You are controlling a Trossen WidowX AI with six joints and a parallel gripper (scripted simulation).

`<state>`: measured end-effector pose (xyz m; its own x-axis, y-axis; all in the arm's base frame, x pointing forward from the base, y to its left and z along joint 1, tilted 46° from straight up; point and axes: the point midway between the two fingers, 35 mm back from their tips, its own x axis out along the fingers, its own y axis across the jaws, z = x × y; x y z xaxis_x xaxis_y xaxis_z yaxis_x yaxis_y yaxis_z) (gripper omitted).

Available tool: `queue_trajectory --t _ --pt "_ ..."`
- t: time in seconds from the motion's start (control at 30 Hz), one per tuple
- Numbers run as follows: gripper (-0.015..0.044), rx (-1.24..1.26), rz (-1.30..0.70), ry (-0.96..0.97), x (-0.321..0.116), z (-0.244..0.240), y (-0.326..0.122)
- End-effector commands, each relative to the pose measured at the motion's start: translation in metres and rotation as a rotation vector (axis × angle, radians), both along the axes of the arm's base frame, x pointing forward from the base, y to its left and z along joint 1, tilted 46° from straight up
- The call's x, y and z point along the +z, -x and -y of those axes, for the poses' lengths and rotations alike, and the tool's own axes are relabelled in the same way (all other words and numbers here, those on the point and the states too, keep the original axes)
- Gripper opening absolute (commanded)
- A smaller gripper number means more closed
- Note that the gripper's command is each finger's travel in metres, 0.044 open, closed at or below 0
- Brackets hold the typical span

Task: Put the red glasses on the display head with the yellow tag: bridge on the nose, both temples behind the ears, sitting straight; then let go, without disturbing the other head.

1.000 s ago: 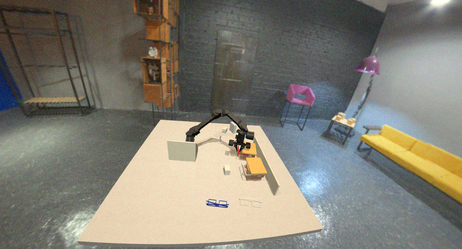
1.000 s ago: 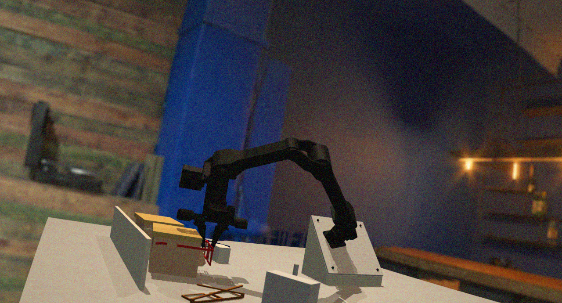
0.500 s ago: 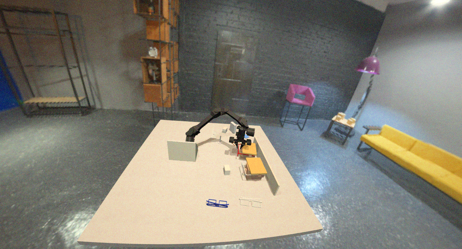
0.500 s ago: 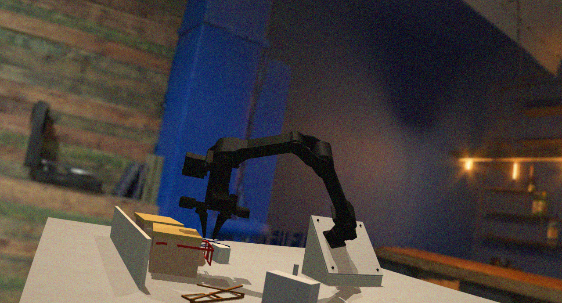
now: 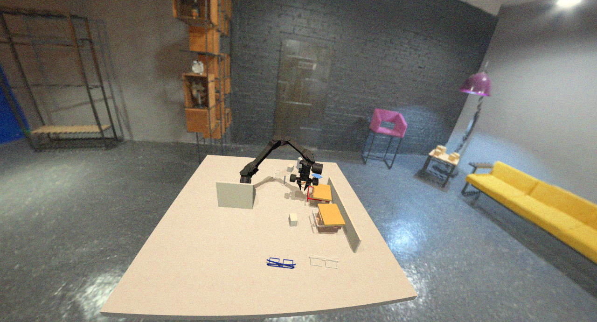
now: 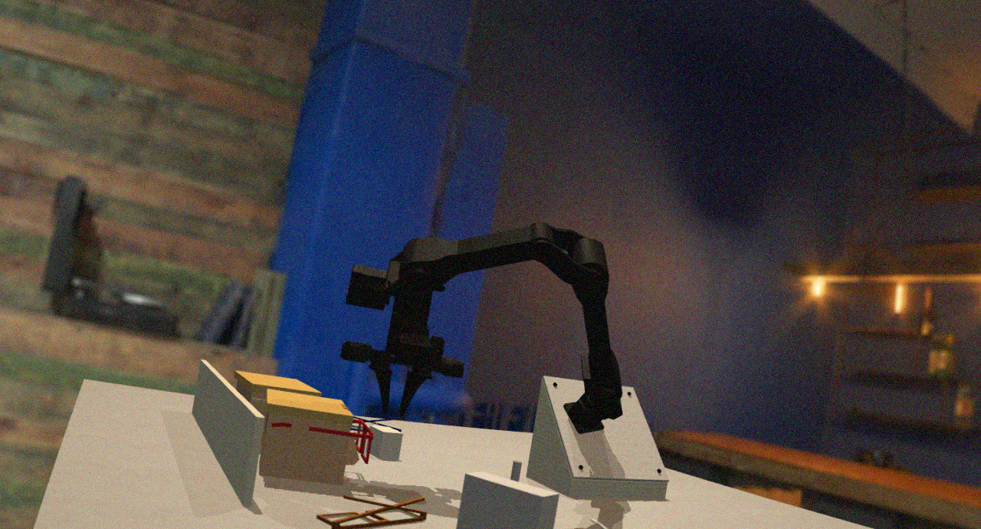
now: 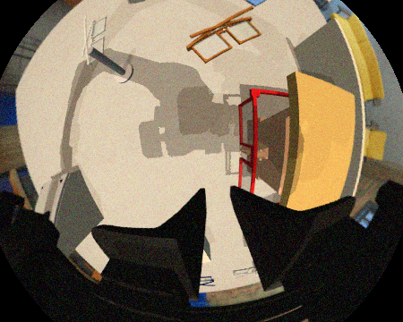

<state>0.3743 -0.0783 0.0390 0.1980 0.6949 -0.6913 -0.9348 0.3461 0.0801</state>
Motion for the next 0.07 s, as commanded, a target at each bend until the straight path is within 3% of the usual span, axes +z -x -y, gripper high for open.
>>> queue_trajectory --t 0.0,0.03 --pt "0.0107 0.003 -0.003 0.002 0.005 -0.0009 0.0152" --pt "0.0107 0.003 -0.003 0.002 0.005 -0.0009 0.0152"
